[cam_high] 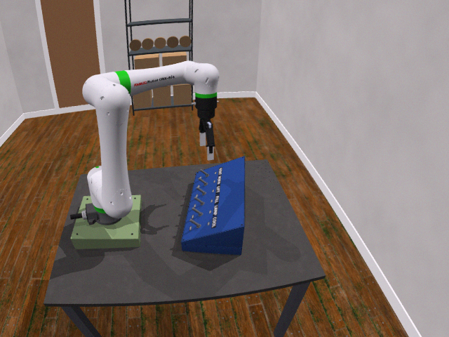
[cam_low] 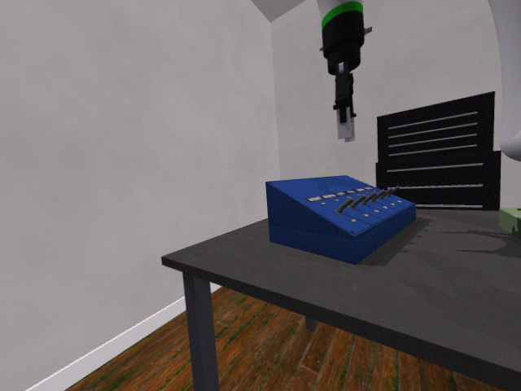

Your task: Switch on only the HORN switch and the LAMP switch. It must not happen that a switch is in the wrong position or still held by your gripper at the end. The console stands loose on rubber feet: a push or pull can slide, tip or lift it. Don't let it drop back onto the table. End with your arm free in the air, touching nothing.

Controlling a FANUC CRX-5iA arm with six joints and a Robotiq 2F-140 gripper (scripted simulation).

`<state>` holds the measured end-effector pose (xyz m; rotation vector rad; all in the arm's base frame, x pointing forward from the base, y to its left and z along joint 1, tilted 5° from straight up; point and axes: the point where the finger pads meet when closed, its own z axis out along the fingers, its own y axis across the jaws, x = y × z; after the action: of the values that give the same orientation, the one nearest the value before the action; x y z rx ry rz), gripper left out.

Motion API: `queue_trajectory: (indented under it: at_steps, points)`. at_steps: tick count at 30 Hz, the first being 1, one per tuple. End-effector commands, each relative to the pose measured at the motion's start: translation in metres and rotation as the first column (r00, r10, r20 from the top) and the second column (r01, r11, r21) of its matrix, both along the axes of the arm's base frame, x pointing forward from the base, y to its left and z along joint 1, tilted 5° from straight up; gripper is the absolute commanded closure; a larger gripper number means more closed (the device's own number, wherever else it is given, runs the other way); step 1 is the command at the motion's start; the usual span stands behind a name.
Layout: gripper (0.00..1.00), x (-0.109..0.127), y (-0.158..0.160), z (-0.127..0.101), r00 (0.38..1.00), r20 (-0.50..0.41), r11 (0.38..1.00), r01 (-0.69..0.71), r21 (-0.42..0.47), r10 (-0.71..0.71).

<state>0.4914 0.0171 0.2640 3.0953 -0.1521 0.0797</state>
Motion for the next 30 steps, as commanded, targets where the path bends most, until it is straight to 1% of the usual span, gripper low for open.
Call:
queue_trajectory:
  at_steps: [1, 2, 3, 5, 6, 8, 9, 13, 15, 17, 18, 19, 20, 21, 24, 28, 30]
  points:
    - [0.0, -0.008, 0.014, -0.006, 0.993, 0.077, 0.993, 0.094, -0.066, -0.089]
    - [0.0, -0.008, 0.014, -0.006, 0.993, 0.077, 0.993, 0.094, -0.066, -0.089]
    - [0.0, -0.011, 0.021, -0.01, 0.986, 0.116, 0.988, 0.132, -0.077, -0.123]
    - [0.0, -0.011, 0.021, -0.01, 0.986, 0.116, 0.988, 0.132, -0.077, -0.123]
    - [0.0, -0.014, 0.028, -0.012, 0.976, 0.154, 0.983, 0.166, -0.082, -0.152]
    - [0.0, -0.014, 0.028, -0.012, 0.976, 0.154, 0.983, 0.166, -0.082, -0.152]
    - [0.0, -0.016, 0.035, -0.015, 0.965, 0.192, 0.977, 0.197, -0.082, -0.178]
    - [0.0, -0.016, 0.035, -0.015, 0.965, 0.192, 0.977, 0.197, -0.082, -0.178]
    - [0.0, -0.021, 0.048, -0.02, 0.94, 0.26, 0.967, 0.245, -0.069, -0.22]
    - [0.0, -0.021, 0.048, -0.02, 0.94, 0.26, 0.967, 0.245, -0.069, -0.22]
    - [0.0, -0.023, 0.054, -0.022, 0.927, 0.29, 0.963, 0.264, -0.058, -0.237]
    - [0.0, -0.023, 0.054, -0.022, 0.927, 0.29, 0.963, 0.264, -0.058, -0.237]
    - [0.0, -0.025, 0.061, -0.024, 0.915, 0.316, 0.959, 0.279, -0.045, -0.251]
    - [0.0, -0.025, 0.061, -0.024, 0.915, 0.316, 0.959, 0.279, -0.045, -0.251]
    - [0.0, -0.029, 0.072, -0.028, 0.892, 0.359, 0.953, 0.301, -0.017, -0.275]
    - [0.0, -0.032, 0.081, -0.031, 0.873, 0.39, 0.949, 0.314, 0.009, -0.293]
    - [0.0, -0.032, 0.081, -0.031, 0.873, 0.39, 0.949, 0.314, 0.009, -0.293]
